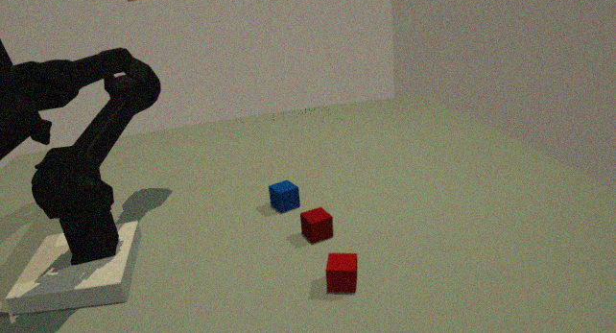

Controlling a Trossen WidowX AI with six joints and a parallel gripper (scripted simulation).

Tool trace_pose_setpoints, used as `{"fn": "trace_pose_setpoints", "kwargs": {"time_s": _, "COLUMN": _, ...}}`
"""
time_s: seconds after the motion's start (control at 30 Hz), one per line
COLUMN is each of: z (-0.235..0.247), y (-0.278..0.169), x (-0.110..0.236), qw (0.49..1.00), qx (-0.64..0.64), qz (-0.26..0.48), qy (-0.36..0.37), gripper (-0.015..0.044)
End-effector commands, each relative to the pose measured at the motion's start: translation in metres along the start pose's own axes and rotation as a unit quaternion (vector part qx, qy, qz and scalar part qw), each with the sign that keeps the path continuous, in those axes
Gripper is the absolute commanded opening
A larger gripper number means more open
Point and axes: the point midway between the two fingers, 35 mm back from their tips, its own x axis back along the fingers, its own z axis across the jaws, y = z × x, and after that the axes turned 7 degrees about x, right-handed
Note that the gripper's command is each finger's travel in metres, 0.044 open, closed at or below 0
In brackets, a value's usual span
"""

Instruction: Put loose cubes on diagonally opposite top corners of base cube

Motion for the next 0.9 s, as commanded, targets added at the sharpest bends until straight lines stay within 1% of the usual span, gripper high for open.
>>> {"fn": "trace_pose_setpoints", "kwargs": {"time_s": 0.0, "z": 0.001, "y": 0.0, "x": 0.0, "qw": 1.0, "qx": 0.001, "qz": 0.003, "qy": 0.001, "gripper": 0.0374}}
{"fn": "trace_pose_setpoints", "kwargs": {"time_s": 0.13, "z": 0.023, "y": -0.01, "x": 0.003, "qw": 0.998, "qx": 0.015, "qz": 0.054, "qy": 0.03, "gripper": 0.0269}}
{"fn": "trace_pose_setpoints", "kwargs": {"time_s": 0.5, "z": 0.091, "y": -0.05, "x": 0.028, "qw": 0.967, "qx": 0.077, "qz": 0.217, "qy": 0.111, "gripper": 0.0265}}
{"fn": "trace_pose_setpoints", "kwargs": {"time_s": 0.87, "z": 0.147, "y": -0.097, "x": 0.078, "qw": 0.903, "qx": 0.16, "qz": 0.361, "qy": 0.166, "gripper": 0.0265}}
